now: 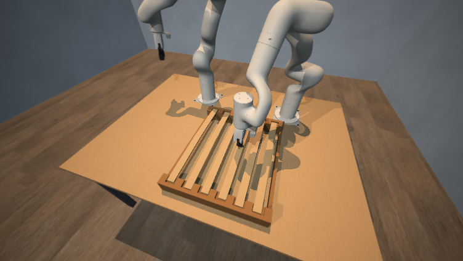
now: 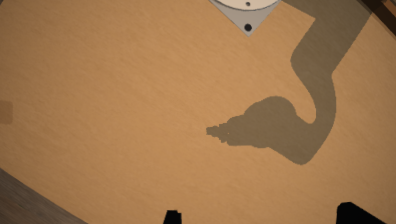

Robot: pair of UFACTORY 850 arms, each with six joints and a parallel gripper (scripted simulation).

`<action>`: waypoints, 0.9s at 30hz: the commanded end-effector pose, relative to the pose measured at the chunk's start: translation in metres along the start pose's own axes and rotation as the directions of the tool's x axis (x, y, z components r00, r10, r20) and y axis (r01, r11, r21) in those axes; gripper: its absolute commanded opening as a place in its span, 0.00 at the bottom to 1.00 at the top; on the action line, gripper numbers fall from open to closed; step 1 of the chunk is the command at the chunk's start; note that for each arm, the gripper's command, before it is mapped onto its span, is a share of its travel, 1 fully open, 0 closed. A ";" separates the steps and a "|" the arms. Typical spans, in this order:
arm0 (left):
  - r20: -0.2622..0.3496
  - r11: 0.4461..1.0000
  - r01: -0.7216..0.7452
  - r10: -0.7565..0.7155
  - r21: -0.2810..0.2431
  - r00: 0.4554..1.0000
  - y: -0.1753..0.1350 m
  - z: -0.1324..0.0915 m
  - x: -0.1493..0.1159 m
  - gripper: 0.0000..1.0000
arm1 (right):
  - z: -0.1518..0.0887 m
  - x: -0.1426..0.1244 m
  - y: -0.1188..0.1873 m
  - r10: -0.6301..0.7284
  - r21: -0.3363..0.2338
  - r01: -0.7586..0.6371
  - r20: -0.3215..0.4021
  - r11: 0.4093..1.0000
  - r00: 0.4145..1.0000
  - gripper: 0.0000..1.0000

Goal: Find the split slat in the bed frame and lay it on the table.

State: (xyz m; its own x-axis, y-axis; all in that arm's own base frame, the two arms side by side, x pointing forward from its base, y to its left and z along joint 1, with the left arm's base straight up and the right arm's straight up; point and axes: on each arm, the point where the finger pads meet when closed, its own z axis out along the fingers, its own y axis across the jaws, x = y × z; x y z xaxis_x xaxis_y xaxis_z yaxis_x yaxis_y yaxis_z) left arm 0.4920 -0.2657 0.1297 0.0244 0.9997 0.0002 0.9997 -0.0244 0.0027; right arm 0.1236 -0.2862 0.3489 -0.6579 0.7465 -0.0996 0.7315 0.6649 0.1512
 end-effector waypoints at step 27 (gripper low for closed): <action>0.000 1.000 0.000 0.000 0.000 1.000 0.000 0.009 0.000 0.00 | -0.001 -0.001 0.000 0.000 0.001 0.000 0.002 1.000 1.000 1.00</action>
State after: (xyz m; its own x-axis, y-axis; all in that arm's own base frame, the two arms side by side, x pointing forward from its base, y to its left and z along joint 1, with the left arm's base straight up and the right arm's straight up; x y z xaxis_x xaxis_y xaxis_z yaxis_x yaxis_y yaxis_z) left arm 0.4908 -0.2654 0.1196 0.0243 0.9997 0.0012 0.9997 -0.0244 0.0008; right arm 0.1236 -0.2862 0.3489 -0.6579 0.7465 -0.0996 0.7315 0.6649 0.1512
